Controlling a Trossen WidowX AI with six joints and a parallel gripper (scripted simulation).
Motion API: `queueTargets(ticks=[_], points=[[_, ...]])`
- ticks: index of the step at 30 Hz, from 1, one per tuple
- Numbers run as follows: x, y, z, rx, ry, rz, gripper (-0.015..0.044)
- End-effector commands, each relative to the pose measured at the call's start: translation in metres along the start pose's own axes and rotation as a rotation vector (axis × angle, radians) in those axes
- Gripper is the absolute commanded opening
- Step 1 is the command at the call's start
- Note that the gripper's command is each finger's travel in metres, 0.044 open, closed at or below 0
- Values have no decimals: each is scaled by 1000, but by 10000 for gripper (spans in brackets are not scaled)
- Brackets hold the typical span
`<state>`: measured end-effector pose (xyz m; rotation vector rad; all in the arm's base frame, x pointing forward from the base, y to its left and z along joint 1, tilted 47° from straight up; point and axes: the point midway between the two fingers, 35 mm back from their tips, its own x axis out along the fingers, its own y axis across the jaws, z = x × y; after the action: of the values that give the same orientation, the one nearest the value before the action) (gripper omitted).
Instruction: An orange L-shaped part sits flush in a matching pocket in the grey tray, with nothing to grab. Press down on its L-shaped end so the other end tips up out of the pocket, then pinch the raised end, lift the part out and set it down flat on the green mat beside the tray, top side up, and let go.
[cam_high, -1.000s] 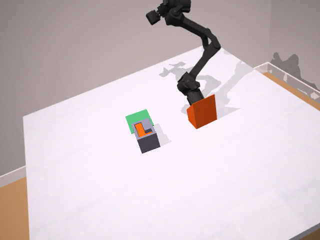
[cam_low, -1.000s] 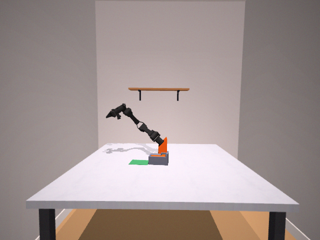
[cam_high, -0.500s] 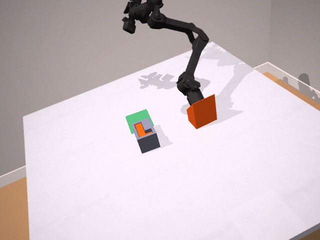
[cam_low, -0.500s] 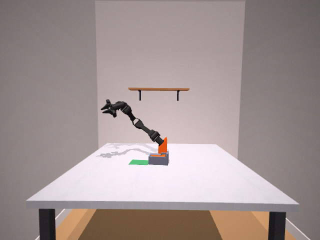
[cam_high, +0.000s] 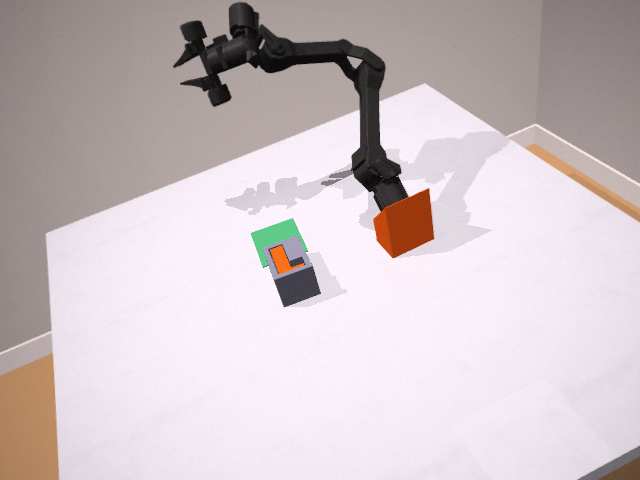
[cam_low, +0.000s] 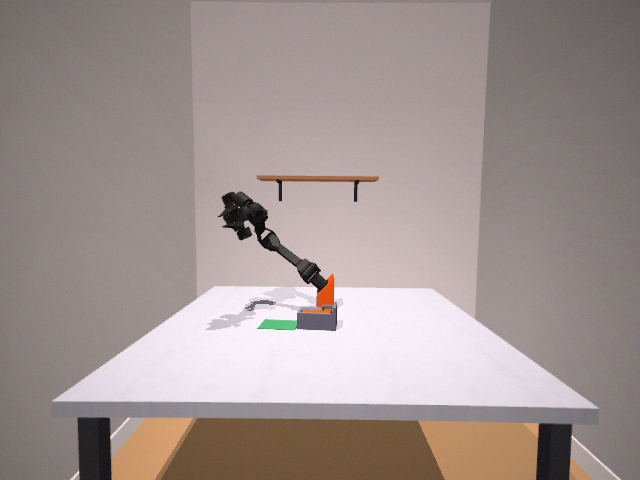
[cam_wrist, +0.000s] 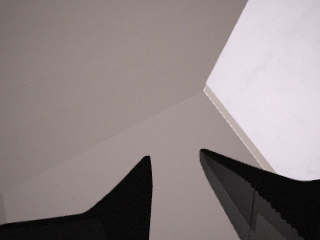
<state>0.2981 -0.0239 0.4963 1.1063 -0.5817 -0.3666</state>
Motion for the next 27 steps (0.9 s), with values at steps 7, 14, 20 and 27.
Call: queueTargets(ticks=[7,14,20,27], points=[[0,-107,-156,-522,401,-270,180],[-38,-200,-226,-897,678,-470,180],[-87,-278,-251,-1239,907,-654,180],[-150,-353,-242,-1678,1153,-903,180]])
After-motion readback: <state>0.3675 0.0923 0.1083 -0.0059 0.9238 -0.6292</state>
